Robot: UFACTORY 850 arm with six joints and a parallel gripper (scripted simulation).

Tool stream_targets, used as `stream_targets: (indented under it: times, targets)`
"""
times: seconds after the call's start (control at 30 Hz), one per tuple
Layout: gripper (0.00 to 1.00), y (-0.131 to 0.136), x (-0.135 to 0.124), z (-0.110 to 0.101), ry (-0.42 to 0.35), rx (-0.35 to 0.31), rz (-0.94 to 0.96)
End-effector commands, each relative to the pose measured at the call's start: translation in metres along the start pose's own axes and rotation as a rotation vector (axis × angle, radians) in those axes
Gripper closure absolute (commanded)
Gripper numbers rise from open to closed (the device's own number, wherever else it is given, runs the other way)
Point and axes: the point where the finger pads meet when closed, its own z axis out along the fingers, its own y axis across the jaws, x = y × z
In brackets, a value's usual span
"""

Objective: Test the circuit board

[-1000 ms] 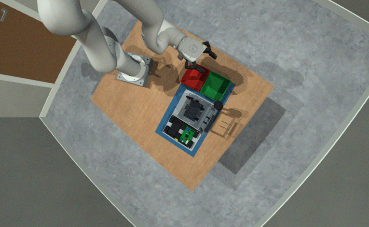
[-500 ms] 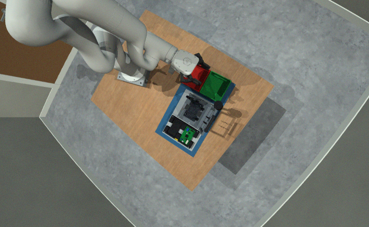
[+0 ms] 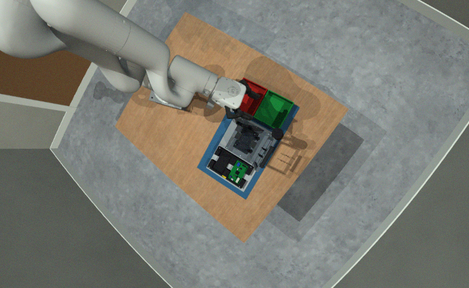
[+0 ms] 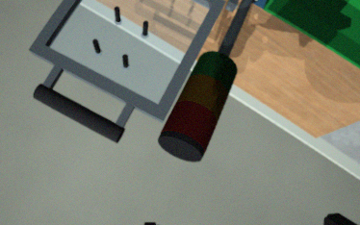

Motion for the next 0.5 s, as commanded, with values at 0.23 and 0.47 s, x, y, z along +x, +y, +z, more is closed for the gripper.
stream_targets:
  times: [0.23, 0.47]
  targets:
    - [0.00, -0.028, 0.013, 0.001, 0.063, -0.113, -0.093]
    - [0.00, -0.038, 0.019, 0.003, 0.088, -0.163, -0.136]
